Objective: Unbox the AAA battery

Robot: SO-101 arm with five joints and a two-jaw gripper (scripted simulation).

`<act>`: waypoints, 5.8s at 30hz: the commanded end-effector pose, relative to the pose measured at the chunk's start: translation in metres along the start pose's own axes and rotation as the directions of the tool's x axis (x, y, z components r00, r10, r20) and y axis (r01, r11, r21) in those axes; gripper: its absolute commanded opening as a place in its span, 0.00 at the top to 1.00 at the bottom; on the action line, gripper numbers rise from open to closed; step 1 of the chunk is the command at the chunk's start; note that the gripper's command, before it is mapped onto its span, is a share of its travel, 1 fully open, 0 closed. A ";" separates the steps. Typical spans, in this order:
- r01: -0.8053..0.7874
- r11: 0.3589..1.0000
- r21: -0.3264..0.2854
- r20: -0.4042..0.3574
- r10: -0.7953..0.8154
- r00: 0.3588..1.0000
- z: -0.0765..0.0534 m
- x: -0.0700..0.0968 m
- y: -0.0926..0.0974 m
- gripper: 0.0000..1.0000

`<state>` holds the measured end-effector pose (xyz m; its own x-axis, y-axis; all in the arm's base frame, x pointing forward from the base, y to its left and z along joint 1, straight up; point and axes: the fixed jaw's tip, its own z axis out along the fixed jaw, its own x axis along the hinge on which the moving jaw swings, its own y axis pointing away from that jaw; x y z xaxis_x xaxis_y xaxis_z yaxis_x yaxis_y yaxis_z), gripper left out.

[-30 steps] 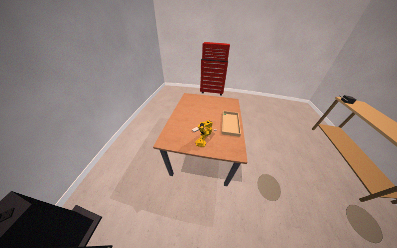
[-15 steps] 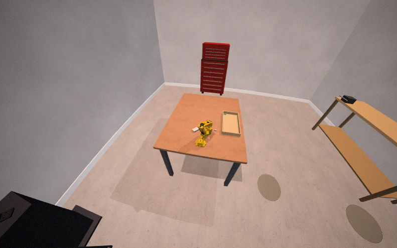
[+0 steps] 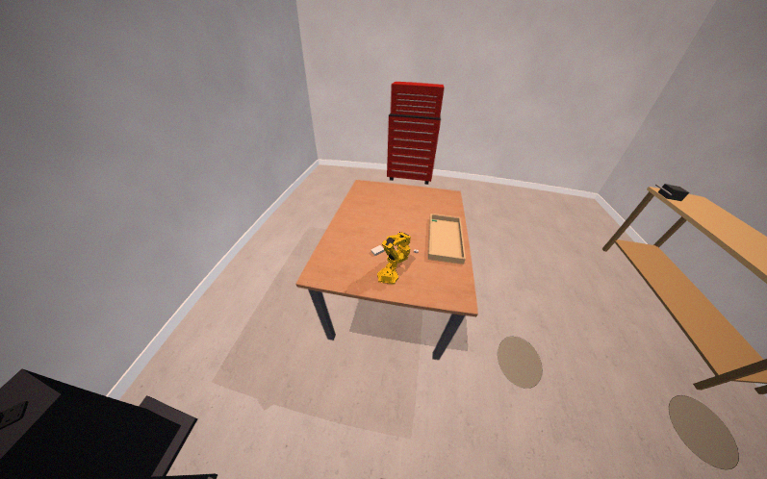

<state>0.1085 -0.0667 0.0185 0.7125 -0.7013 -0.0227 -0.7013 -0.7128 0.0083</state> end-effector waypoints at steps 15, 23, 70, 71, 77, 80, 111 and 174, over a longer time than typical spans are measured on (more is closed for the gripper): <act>-0.002 1.000 0.008 -0.022 0.002 1.000 0.004 -0.001 -0.002 0.77; -0.002 1.000 0.008 -0.022 0.002 1.000 0.004 -0.001 -0.002 0.77; -0.002 1.000 0.008 -0.022 0.002 1.000 -0.001 0.000 -0.002 0.69; -0.002 1.000 0.008 -0.022 0.002 1.000 -0.002 0.000 -0.003 0.69; -0.002 1.000 0.008 -0.022 0.002 1.000 -0.008 0.001 -0.003 0.69; -0.002 1.000 0.008 -0.022 0.002 1.000 -0.014 0.001 -0.004 0.69; -0.002 1.000 0.008 -0.022 0.002 1.000 -0.048 -0.003 -0.005 0.69; 0.043 0.997 0.069 -0.267 -0.023 0.963 -0.069 0.002 -0.002 0.69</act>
<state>0.1085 -0.0667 0.0185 0.7125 -0.7013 -0.0226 -0.7013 -0.7128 0.0083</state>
